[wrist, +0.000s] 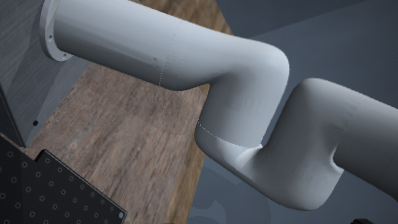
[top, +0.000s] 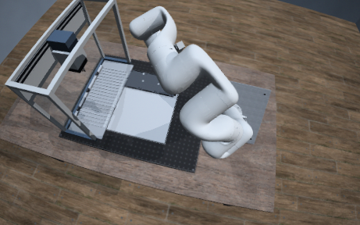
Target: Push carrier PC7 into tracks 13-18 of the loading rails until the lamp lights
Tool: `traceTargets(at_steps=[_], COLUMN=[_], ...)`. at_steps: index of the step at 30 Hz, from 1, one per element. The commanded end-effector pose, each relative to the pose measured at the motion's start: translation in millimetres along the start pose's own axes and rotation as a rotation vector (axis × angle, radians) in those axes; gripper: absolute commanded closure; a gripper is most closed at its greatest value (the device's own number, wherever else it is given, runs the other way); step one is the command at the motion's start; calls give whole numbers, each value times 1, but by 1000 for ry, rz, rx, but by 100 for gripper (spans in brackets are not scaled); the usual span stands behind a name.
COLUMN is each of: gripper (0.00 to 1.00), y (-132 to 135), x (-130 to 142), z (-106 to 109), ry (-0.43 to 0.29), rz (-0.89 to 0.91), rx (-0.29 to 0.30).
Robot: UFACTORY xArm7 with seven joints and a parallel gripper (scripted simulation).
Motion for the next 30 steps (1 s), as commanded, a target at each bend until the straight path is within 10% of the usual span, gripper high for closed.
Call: traceTargets(at_steps=[1, 17, 30], gripper=[0, 0, 0], y=[1, 1, -39], x=[0, 0, 9], z=[1, 1, 5], ry=[-1, -1, 20], rz=[0, 0, 409], rx=[-4, -4, -99])
Point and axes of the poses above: the point where the finger pads meet when closed, its own z axis back along the fingers, its own y axis across the jaws, x = y × z, the point moved 1 cm from there along z, back along the fingers, and after that the axes turned 2 degrees about z, right-handed, at the moved point
